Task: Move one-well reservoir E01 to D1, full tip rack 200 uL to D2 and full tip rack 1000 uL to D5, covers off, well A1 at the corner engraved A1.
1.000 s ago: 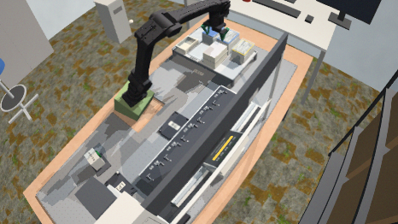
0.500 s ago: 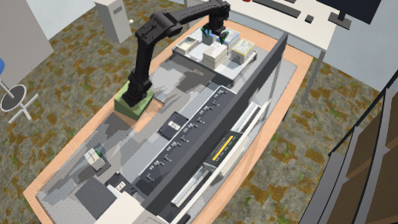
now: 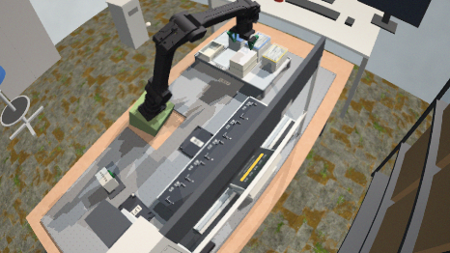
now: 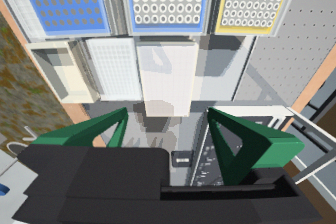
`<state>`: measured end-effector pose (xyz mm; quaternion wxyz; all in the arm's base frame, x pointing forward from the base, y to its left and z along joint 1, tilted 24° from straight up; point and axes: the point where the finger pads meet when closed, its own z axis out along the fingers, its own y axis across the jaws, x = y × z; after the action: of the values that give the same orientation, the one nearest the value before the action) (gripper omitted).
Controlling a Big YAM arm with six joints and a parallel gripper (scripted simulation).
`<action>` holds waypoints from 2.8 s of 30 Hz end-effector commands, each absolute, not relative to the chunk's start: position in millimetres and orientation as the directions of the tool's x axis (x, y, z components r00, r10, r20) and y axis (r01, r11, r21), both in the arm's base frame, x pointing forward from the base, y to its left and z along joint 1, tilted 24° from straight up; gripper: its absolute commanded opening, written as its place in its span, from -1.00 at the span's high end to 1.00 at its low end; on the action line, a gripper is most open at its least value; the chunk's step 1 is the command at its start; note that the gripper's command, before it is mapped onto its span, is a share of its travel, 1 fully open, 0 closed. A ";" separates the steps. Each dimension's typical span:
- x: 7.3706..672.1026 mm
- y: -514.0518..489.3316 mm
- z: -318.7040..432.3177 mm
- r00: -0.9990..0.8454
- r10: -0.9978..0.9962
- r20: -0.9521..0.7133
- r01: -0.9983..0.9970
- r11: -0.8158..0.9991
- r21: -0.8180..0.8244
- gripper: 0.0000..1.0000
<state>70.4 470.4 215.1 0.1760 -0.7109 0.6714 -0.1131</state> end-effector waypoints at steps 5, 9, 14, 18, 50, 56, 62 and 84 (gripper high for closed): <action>66.8 482.0 235.3 0.087 -0.988 -0.130 -0.914 -0.027 -0.404 -1.00; 66.8 482.0 235.3 0.087 -0.988 -0.130 -0.914 -0.027 -0.404 -1.00; 46.1 478.7 209.7 0.092 -0.991 -0.100 -0.914 -0.044 -0.404 -1.00; 27.5 478.2 203.9 0.092 -0.991 -0.102 -0.914 -0.043 -0.404 -1.00; -34.1 478.5 190.3 0.086 -0.988 -0.129 -0.918 -0.028 -0.395 -1.00; -34.1 478.5 190.3 0.086 -0.988 -0.129 -0.918 -0.028 -0.395 -1.00; -34.1 478.5 190.3 0.086 -0.988 -0.129 -0.918 -0.028 -0.395 -1.00; -106.8 485.3 165.2 0.090 -0.985 -0.147 -0.923 -0.027 -0.384 -1.00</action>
<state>-85.0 465.7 149.4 0.1775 -0.7241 0.6569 -0.1125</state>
